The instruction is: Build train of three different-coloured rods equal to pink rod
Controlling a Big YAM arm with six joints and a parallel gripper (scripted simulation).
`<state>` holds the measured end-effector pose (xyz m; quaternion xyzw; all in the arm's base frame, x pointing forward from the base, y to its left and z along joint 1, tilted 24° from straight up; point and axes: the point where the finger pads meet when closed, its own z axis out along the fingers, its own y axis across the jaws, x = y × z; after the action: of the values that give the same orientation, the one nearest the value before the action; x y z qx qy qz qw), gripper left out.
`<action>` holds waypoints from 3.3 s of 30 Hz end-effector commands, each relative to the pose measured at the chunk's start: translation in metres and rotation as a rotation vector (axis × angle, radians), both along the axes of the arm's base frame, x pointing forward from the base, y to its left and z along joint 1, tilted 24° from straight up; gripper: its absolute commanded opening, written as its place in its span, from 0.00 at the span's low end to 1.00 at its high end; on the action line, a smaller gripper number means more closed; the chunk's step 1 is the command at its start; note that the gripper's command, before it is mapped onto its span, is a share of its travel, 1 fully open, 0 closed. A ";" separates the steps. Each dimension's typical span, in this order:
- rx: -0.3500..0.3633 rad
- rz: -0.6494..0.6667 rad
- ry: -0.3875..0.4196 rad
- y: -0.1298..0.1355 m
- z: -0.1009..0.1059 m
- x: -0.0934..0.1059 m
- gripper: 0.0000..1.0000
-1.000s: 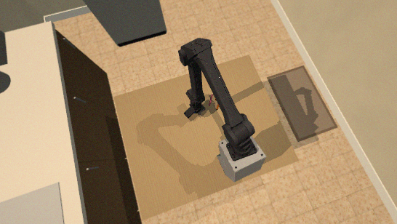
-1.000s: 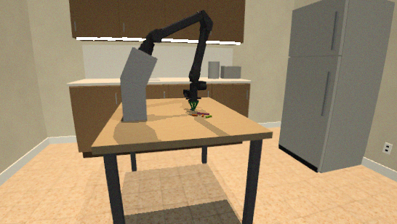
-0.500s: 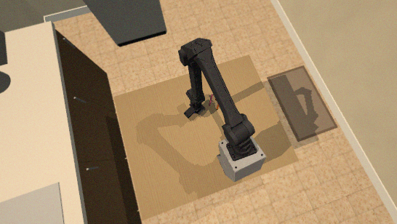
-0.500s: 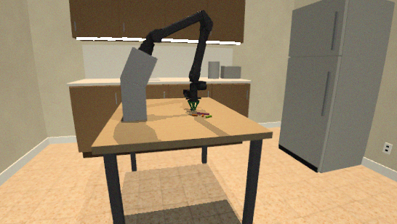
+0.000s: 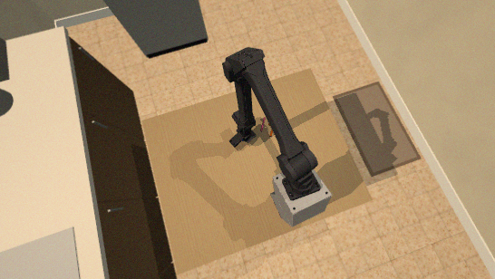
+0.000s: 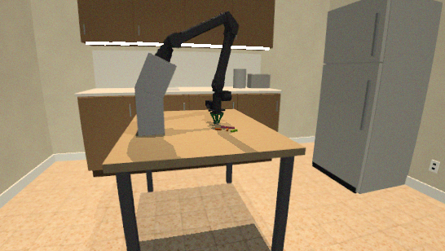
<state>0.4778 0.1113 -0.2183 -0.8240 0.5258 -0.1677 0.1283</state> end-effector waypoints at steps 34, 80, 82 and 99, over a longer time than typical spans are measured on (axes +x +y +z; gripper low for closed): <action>0.005 0.003 0.000 0.001 0.085 -0.038 1.00; 0.259 -0.592 0.045 -0.087 0.075 0.000 1.00; 0.266 -0.590 0.017 -0.087 0.088 0.007 1.00; 0.414 -0.940 0.056 -0.141 0.074 0.015 1.00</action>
<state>0.4922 -0.0093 -0.1398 -0.5220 0.8270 -0.0937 0.1867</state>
